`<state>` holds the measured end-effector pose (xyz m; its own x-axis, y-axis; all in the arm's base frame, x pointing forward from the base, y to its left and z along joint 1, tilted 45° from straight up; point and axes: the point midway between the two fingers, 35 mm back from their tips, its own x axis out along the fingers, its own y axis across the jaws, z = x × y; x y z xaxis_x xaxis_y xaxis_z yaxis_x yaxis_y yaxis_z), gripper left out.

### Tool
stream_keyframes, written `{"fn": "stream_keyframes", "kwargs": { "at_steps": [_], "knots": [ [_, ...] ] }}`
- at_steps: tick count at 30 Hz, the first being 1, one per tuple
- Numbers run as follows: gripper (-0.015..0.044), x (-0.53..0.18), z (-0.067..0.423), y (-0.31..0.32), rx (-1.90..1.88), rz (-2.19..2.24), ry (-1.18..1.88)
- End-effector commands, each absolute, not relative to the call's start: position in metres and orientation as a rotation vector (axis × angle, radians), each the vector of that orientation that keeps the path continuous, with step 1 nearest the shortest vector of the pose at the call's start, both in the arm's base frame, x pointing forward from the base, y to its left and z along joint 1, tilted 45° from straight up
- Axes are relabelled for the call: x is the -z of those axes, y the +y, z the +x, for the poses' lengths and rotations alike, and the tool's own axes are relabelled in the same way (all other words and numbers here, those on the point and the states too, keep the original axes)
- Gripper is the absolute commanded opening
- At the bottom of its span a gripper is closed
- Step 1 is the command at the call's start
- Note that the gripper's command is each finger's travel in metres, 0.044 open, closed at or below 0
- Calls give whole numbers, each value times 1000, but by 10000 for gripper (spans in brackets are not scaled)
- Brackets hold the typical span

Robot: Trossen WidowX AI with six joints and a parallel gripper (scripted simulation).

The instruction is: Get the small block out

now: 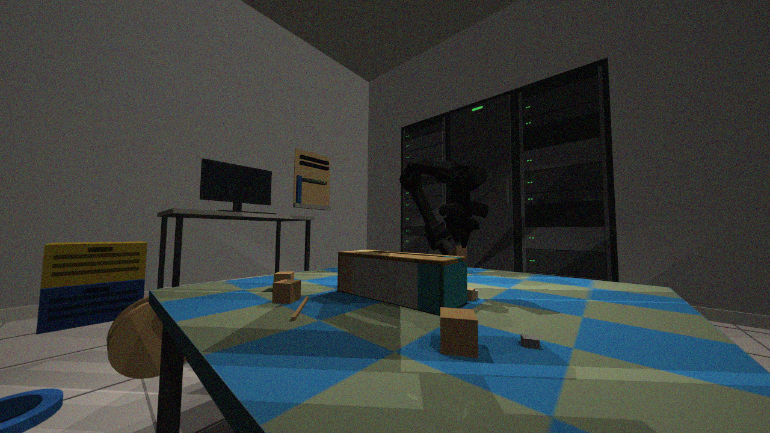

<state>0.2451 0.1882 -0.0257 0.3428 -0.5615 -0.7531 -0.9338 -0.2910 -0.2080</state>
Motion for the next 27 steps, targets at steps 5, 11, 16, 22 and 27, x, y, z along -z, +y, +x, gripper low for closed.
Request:
{"fn": "stream_keyframes", "kwargs": {
  "at_steps": [5, 11, 16, 22, 27],
  "knots": [
    [285, 35, 235, 198, -1584, -2965, 919],
    [285, 36, 232, 201, -1885, -3202, 721],
    [285, 36, 232, 201, -1904, -3216, 706],
    [285, 36, 232, 201, -1904, -3216, 706],
    [285, 36, 232, 201, -1904, -3216, 706]
  ]
}}
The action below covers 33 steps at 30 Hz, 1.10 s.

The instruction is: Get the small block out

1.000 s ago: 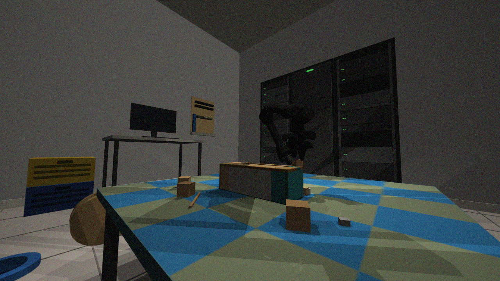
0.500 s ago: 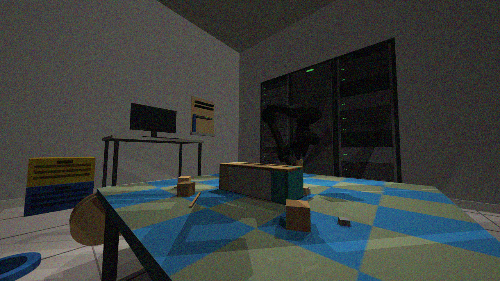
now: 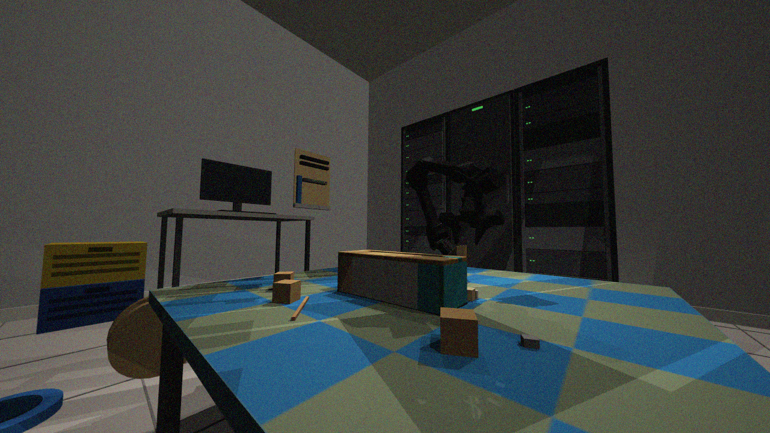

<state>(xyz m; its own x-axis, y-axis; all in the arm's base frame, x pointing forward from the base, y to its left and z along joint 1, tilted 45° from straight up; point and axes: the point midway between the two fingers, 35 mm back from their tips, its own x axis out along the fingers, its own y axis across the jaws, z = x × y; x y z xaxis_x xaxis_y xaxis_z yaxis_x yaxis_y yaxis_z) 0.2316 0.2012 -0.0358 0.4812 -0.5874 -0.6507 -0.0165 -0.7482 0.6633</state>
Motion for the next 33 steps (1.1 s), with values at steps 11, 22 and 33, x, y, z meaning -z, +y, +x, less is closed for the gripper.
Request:
{"fn": "stream_keyframes", "kwargs": {
  "at_steps": [11, 22, 33],
  "knots": [
    [285, 105, 239, 140, 1238, 2096, -463],
    [285, 112, 240, 133, 1239, 2096, -463],
    [285, 125, 243, 121, 1240, 2096, -462]
  ]
}}
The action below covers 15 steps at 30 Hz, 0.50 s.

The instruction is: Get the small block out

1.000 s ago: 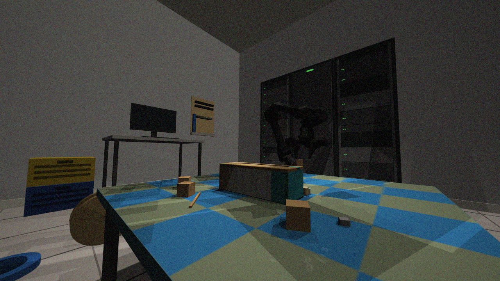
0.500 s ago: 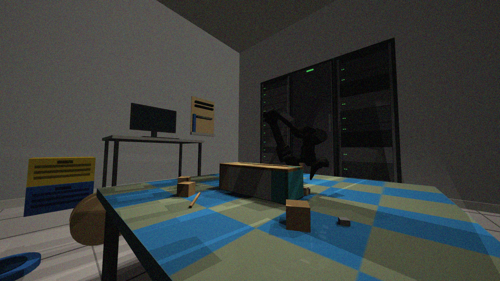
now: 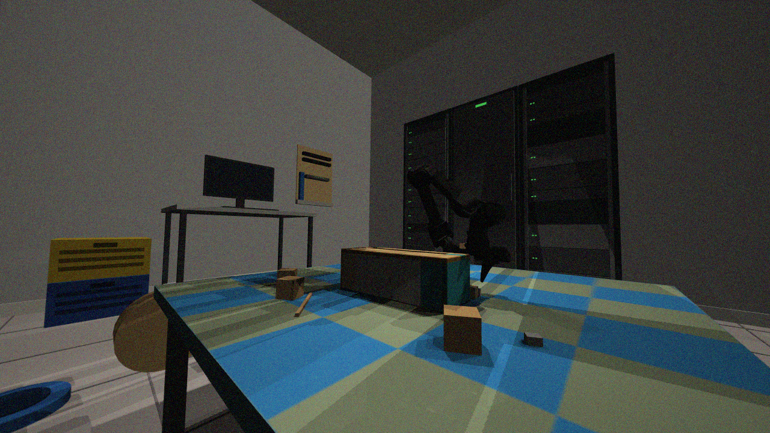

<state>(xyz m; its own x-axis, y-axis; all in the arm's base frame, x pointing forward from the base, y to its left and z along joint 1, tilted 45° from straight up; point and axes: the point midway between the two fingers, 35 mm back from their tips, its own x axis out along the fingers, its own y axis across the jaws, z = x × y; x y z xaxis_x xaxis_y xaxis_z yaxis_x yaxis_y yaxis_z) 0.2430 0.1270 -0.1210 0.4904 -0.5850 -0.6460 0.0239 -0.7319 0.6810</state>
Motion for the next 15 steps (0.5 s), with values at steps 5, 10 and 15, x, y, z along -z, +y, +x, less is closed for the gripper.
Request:
{"fn": "stream_keyframes", "kwargs": {
  "at_steps": [5, 10, 15],
  "knots": [
    [285, 131, 244, 115, 1239, 2096, -463],
    [285, 136, 245, 110, 1239, 2096, -463],
    [285, 141, 246, 104, 1238, 2095, -464]
  ]
}}
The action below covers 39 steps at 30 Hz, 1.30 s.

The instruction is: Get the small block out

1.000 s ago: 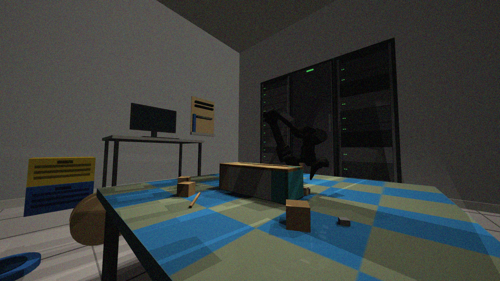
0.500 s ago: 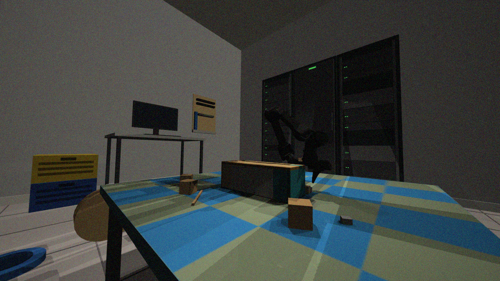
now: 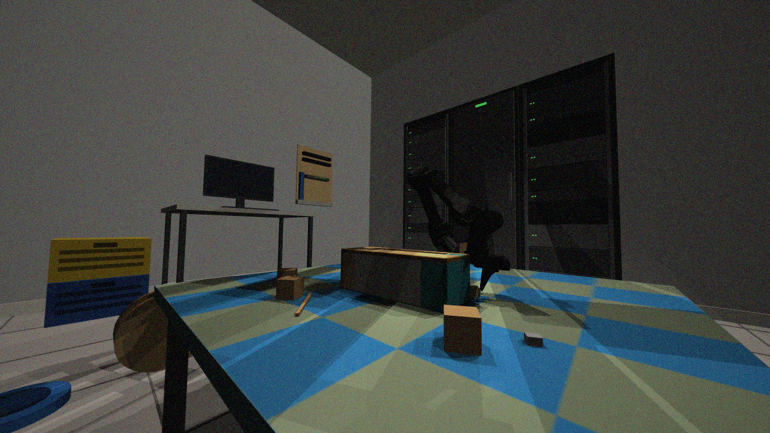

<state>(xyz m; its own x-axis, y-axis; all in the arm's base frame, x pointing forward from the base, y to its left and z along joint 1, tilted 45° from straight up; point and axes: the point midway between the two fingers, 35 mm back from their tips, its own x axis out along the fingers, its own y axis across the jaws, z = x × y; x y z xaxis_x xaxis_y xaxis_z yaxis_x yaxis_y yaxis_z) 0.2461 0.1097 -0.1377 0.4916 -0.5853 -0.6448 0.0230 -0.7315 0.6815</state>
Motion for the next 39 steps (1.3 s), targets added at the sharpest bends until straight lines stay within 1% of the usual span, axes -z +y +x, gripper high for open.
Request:
{"fn": "stream_keyframes", "kwargs": {
  "at_steps": [1, 9, 17, 20, 22, 35, 39],
  "knots": [
    [285, 142, 246, 102, 1237, 2095, -464],
    [285, 148, 246, 94, 1235, 2094, -465],
    [75, 148, 246, 94, 1235, 2094, -465],
    [55, 148, 246, 94, 1235, 2094, -465],
    [3, 148, 246, 95, 1237, 2107, -474],
    [0, 106, 241, 136, 1241, 2101, -466],
    [0, 103, 240, 139, 1241, 2097, -460]
  ]
}}
